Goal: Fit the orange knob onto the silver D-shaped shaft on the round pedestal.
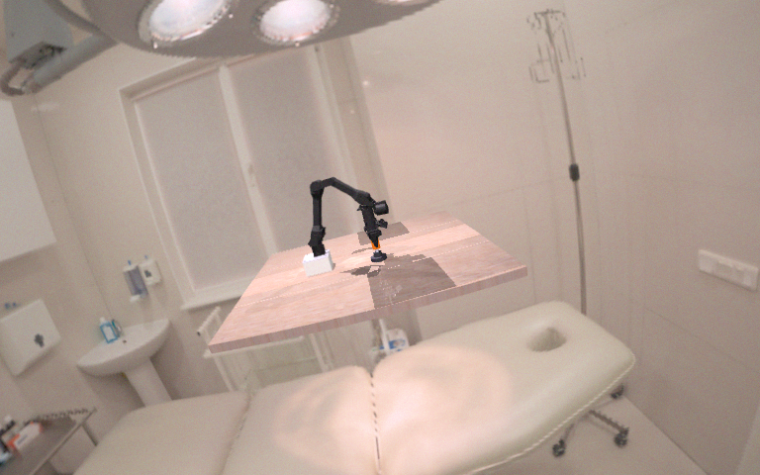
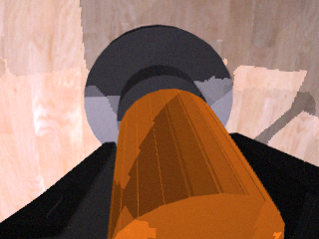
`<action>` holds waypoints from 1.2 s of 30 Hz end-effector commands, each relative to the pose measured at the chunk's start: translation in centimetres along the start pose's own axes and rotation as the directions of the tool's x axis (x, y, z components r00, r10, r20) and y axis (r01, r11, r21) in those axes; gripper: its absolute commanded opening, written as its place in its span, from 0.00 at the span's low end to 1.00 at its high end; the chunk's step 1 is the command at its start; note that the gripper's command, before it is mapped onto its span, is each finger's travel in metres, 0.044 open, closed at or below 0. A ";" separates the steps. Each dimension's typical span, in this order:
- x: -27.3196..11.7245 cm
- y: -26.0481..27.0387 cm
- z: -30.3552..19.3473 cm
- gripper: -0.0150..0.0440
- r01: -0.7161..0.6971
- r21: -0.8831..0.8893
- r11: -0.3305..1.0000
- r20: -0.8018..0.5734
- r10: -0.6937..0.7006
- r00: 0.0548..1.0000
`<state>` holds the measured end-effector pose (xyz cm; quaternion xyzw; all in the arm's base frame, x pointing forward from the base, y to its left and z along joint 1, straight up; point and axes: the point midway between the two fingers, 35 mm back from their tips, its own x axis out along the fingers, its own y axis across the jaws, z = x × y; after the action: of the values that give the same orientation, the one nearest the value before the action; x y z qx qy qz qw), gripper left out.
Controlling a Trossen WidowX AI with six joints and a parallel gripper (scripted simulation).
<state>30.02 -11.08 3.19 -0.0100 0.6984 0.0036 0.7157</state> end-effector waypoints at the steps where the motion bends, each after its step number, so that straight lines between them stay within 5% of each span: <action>1: 0.1 0.0 0.0 0.25 0.001 0.004 1.000 0.002 -0.001 1.000; 18: -0.2 0.2 -0.5 0.25 0.001 0.004 1.000 0.001 -0.001 1.000; 25: -0.4 0.2 -0.5 0.25 0.000 0.201 0.980 0.001 -0.001 1.000; 36: -0.2 0.0 -0.1 0.25 0.001 0.212 0.977 0.002 -0.001 1.000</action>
<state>29.59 -10.92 3.36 0.0640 0.6961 -0.0680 0.7119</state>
